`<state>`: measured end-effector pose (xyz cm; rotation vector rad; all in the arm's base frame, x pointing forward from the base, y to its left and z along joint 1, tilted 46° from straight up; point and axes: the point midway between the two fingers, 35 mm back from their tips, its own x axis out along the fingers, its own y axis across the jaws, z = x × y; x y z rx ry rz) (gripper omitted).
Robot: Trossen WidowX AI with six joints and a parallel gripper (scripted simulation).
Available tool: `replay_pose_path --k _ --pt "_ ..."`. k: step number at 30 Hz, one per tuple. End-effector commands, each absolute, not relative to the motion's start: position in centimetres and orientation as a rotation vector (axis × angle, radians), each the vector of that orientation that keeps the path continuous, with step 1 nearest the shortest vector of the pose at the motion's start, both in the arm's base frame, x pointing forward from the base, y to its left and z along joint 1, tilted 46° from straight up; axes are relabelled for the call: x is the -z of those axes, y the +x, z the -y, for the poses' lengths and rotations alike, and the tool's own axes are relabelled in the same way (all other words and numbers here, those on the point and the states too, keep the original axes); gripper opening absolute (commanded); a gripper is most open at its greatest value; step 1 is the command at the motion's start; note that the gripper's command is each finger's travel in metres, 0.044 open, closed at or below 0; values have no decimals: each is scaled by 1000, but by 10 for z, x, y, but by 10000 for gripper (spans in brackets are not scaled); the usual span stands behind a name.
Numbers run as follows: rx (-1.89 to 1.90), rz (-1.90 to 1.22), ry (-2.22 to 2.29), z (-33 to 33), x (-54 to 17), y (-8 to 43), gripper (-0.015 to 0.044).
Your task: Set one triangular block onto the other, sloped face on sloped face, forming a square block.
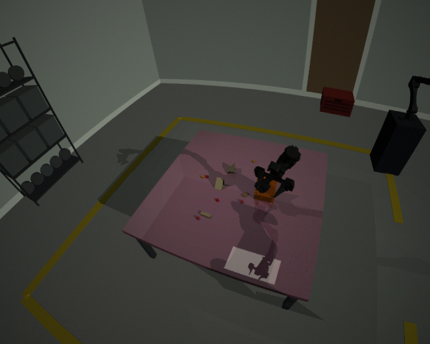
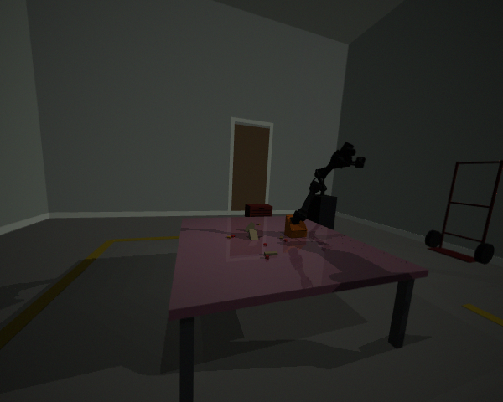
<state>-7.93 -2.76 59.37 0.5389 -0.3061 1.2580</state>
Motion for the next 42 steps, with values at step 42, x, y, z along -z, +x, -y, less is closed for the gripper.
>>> replay_pose_path --k 42 --pt "-455 -693 -93 -67 -349 370 440"
